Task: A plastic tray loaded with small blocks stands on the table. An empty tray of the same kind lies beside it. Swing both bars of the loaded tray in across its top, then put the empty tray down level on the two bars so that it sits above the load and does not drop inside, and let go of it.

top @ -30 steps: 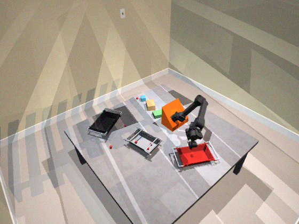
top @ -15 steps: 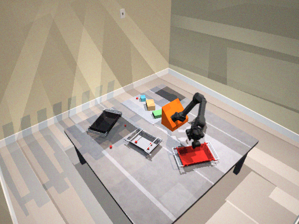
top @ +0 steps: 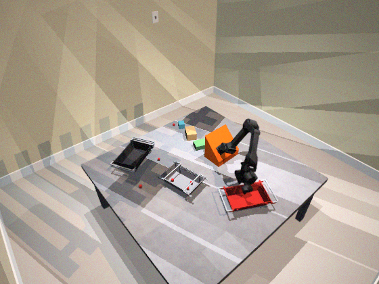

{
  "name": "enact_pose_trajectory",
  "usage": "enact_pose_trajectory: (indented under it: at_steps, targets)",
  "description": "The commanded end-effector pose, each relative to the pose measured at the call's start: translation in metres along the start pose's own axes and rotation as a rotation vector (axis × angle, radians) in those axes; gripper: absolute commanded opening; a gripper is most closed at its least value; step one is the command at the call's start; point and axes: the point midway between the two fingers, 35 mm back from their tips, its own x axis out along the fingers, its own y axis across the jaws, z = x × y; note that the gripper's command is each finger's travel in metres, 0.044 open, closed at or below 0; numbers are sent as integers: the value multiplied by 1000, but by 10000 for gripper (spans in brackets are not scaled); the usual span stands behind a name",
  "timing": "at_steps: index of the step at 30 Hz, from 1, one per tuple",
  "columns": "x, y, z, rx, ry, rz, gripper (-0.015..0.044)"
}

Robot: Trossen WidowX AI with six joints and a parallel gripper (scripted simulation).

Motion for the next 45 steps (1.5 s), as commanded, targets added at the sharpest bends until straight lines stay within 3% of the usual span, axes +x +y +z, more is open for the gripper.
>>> enact_pose_trajectory:
  at_steps: [1,3,17,45]
  targets:
    - [7,2,0,4,5,0,440]
    - [7,2,0,4,5,0,440]
    - [7,2,0,4,5,0,235]
    - [7,2,0,4,5,0,48]
